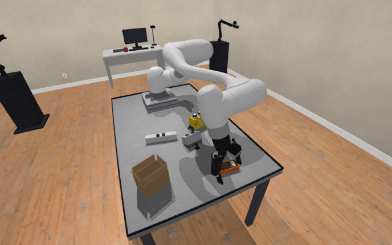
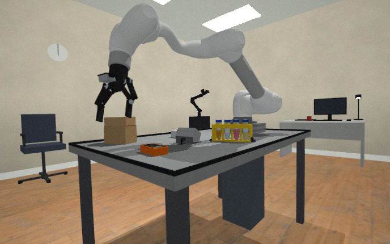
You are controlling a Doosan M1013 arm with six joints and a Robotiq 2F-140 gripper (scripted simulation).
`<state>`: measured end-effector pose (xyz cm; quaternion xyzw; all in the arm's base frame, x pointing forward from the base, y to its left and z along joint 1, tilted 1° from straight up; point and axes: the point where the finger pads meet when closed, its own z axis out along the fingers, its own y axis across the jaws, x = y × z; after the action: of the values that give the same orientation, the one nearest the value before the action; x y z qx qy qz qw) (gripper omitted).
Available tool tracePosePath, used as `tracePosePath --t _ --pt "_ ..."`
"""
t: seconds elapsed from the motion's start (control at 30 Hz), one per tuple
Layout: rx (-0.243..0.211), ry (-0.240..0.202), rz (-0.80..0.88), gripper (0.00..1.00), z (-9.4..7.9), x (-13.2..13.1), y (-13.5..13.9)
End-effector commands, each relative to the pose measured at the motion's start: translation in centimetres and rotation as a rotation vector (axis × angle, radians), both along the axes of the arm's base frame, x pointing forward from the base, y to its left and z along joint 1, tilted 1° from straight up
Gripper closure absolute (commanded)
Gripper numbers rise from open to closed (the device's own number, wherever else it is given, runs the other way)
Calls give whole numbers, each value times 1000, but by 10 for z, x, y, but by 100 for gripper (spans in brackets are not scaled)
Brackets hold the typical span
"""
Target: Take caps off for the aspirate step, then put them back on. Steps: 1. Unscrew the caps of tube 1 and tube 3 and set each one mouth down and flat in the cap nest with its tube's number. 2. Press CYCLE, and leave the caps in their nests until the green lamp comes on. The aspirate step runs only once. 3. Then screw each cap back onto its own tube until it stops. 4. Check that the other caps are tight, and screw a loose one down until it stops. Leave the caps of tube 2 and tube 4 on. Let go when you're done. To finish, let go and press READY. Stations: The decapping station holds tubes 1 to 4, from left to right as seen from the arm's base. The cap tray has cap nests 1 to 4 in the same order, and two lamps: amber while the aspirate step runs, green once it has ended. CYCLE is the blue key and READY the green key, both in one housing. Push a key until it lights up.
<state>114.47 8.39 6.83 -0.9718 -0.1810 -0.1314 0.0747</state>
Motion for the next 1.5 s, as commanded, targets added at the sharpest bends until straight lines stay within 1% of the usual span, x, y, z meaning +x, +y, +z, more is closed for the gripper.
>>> tracePosePath --t 0.0,0.53,0.57,1.47 --pt "0 -2 0 0 2 0 0" --pt "0 -2 0 0 2 0 0" --pt "0 -2 0 59 2 0 0" --pt "0 -2 0 59 2 0 0"
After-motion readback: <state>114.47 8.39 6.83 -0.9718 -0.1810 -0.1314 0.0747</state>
